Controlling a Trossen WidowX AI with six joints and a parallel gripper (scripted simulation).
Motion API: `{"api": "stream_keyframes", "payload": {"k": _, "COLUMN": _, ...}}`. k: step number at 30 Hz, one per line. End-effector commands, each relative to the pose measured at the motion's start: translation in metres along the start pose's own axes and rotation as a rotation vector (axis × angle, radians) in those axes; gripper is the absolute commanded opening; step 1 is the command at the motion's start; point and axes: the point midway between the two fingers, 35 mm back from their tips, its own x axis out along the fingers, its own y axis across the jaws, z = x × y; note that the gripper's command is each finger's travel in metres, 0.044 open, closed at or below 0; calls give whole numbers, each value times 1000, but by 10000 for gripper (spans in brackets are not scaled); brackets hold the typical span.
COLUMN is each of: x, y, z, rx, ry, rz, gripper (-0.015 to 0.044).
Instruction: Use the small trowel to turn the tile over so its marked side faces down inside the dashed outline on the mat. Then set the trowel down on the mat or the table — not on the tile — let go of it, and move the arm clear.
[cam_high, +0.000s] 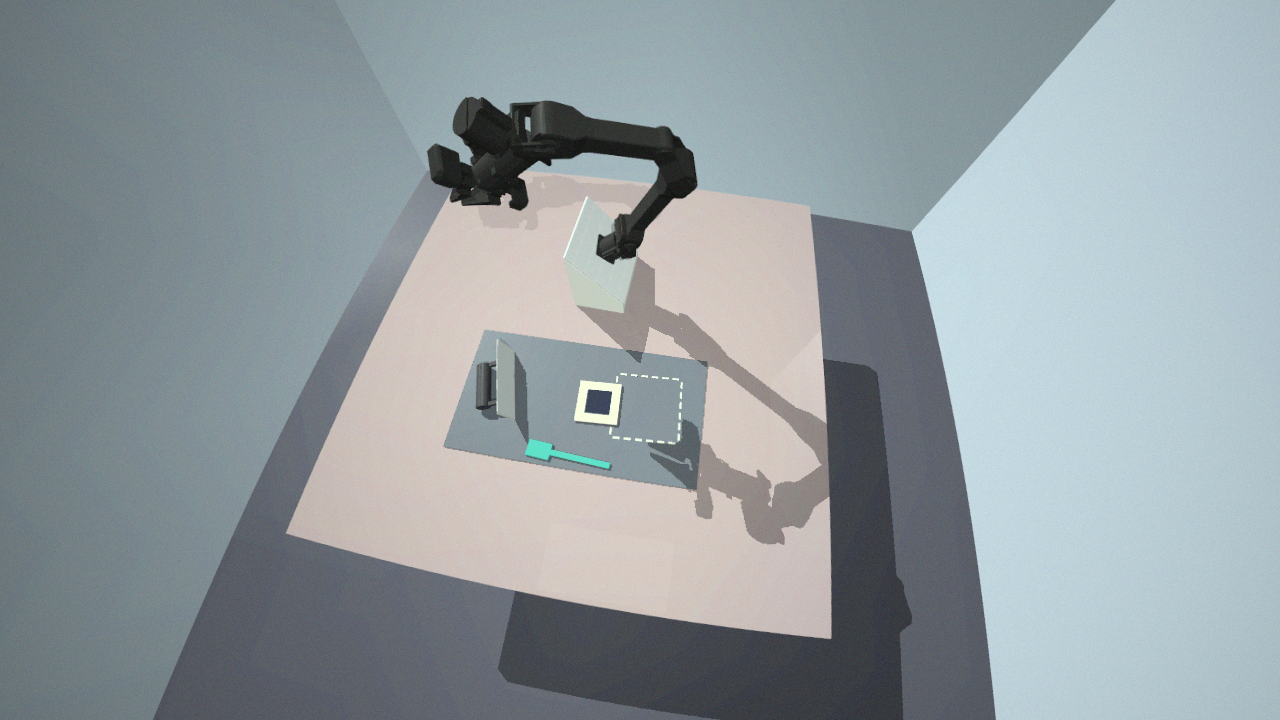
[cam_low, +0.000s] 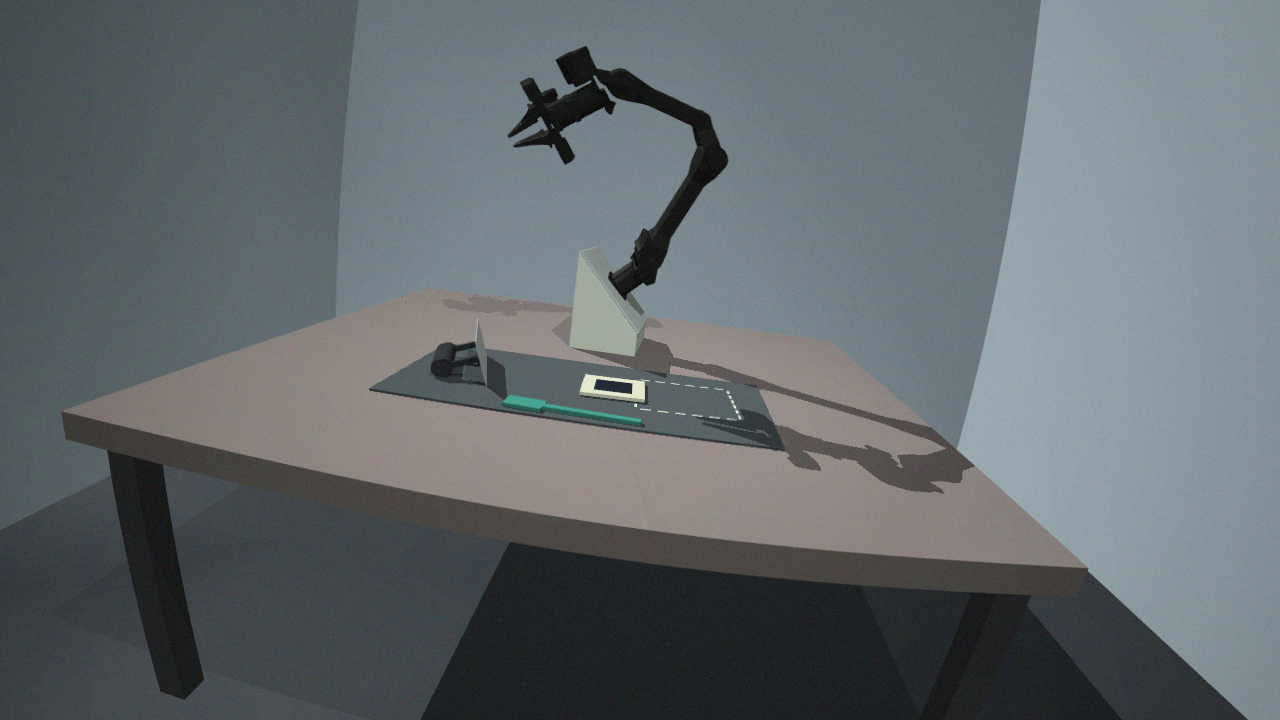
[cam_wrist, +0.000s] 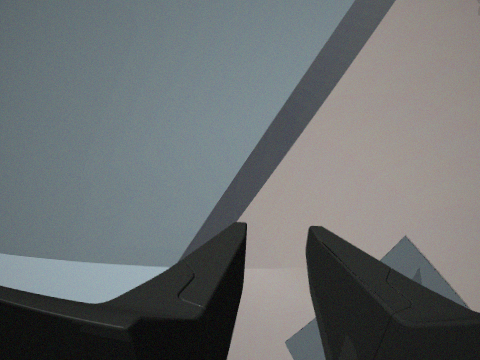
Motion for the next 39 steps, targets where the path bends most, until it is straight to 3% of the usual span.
{"api": "stream_keyframes", "payload": {"k": 1, "x": 19, "y": -1, "z": -17, "rx": -98, "ry": 50, "rz": -56, "gripper": 100}}
{"api": "stream_keyframes", "payload": {"k": 20, "x": 104, "y": -25, "z": -109, "rx": -618, "ry": 361, "rz": -273, "gripper": 100}}
{"api": "stream_keyframes", "payload": {"k": 39, "x": 185, "y": -94, "z": -199, "rx": -1071, "ry": 766, "rz": -423, "gripper": 100}}
